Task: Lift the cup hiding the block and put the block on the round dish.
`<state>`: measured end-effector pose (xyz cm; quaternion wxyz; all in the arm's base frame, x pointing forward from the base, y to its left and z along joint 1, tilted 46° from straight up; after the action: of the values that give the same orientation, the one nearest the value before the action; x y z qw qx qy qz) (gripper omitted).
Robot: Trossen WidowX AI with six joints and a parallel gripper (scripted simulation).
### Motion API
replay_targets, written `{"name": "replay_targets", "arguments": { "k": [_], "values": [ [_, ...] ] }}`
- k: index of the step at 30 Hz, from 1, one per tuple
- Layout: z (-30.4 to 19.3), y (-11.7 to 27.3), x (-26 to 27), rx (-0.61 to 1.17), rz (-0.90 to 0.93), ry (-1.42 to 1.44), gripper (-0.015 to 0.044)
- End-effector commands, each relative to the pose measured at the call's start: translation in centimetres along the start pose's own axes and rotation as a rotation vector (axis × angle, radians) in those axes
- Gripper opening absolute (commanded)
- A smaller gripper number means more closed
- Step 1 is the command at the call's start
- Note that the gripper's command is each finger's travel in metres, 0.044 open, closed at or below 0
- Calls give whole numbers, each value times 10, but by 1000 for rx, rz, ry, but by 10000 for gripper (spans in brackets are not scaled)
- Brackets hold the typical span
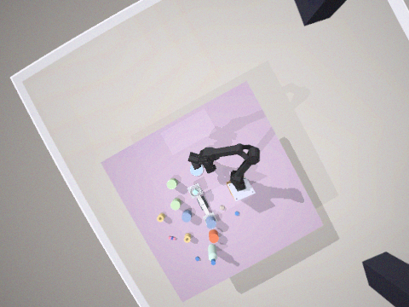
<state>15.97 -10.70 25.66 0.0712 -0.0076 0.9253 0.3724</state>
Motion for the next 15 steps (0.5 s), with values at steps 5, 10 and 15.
{"name": "replay_targets", "arguments": {
  "k": [5,10,15],
  "values": [
    [-1,-17,2,3,-7,7,0],
    [-1,-36,3,6,-7,7,0],
    [-1,-40,3,6,-7,7,0]
  ]
}}
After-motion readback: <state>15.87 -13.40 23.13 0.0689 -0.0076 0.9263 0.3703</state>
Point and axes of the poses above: the point midway between the two fingers, 35 mm back from their tips, its own y axis back along the fingers, its own x axis across the jaws, z = x × y, the point moved 10 cm from there along y, back along the fingers, and after that the axes turned 12 degrees about -y, right-handed, at the moved point
